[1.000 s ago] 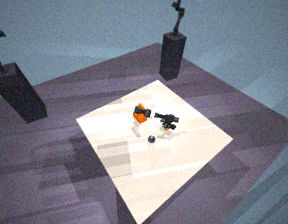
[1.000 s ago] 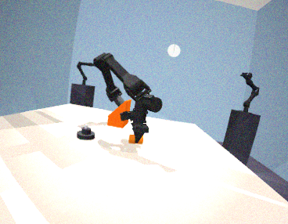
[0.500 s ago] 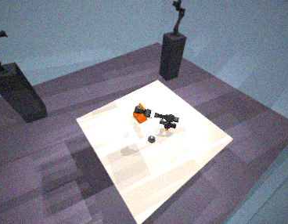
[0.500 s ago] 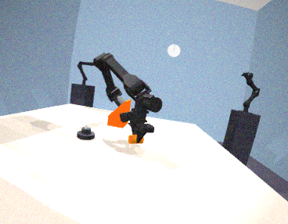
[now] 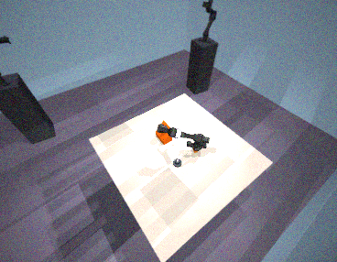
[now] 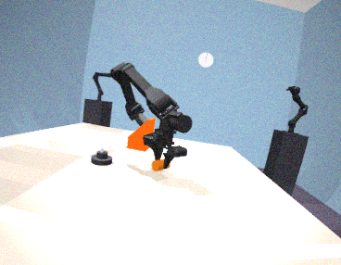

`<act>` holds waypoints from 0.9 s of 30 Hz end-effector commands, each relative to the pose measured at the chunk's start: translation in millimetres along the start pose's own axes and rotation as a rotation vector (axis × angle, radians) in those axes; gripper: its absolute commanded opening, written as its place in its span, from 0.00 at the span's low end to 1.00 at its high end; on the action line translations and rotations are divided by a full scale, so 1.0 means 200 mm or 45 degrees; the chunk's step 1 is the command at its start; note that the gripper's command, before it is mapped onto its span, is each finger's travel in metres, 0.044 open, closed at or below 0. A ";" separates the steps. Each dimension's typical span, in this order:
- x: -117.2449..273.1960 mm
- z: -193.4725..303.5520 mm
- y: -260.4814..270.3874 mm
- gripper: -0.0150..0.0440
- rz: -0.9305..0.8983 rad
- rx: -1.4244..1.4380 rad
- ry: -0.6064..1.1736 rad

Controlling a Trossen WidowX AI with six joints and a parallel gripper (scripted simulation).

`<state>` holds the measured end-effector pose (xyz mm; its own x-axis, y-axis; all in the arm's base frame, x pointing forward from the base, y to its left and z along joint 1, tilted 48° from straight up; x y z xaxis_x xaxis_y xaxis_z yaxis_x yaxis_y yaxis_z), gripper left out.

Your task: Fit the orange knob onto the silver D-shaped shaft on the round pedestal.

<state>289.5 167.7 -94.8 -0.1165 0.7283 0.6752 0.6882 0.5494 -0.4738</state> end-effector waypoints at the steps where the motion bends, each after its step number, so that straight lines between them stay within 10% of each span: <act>1: 0.02 0.00 0.00 0.56 -0.009 0.073 0.004; 27: 0.02 0.00 0.00 0.56 -0.011 0.848 0.001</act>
<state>289.5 167.7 -94.7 -0.1165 0.7283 0.6753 0.1628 0.6847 -0.7104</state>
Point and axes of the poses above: the point midway between the two fingers, 35 mm back from their tips, its own x axis back along the fingers, its own y axis across the jaws, z = x × y, the point moved 10 cm from there along x, back along the fingers, and after that the axes turned 9 degrees about -x, right-handed, at the moved point
